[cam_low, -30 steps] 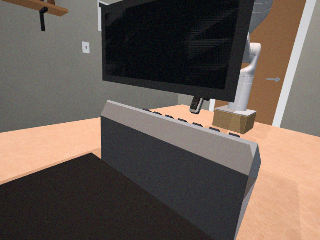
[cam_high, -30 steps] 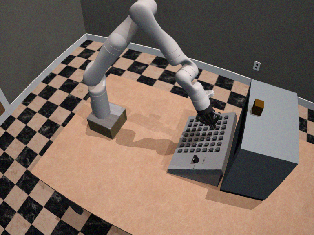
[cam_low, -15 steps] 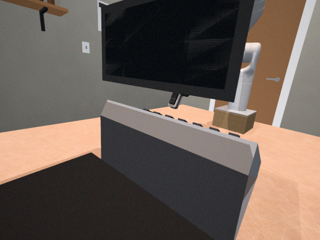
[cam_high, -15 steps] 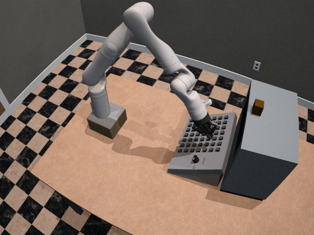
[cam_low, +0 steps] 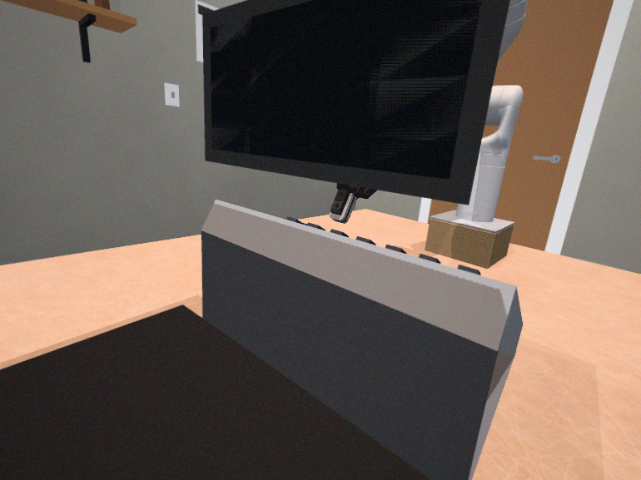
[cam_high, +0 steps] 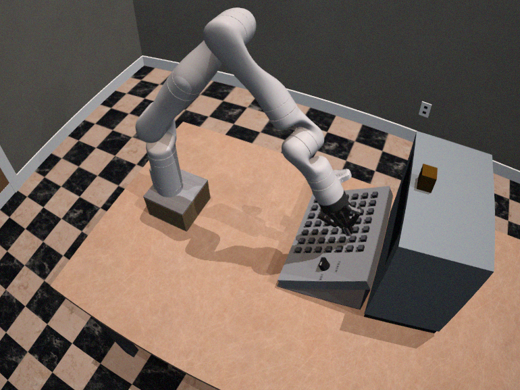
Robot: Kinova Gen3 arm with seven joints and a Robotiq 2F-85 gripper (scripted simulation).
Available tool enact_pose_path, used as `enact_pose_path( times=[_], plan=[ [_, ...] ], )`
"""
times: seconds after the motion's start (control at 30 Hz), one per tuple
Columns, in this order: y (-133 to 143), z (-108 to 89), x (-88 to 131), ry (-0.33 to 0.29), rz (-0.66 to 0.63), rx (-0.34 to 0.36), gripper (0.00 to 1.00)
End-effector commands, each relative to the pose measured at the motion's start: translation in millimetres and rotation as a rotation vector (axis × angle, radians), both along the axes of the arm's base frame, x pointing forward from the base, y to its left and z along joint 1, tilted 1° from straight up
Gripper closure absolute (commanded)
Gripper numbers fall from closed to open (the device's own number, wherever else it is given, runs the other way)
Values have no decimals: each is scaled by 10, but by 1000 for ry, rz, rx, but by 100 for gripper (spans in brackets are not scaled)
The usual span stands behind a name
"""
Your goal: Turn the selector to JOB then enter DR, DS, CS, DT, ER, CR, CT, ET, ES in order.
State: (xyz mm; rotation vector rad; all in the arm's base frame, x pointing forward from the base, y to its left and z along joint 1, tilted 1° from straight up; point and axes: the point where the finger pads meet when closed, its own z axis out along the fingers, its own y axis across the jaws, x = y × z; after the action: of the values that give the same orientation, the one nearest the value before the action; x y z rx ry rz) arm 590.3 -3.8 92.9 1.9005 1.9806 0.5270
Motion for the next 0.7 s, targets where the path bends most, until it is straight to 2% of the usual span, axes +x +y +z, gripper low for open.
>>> enact_pose_path(
  times=[0.0, 0.23, 0.67],
  plan=[
    [1, -19, 26, -3, 0, 0, 90],
    [3, -93, 68, -3, 0, 0, 90],
    [4, -100, 72, -3, 0, 0, 90]
  ],
)
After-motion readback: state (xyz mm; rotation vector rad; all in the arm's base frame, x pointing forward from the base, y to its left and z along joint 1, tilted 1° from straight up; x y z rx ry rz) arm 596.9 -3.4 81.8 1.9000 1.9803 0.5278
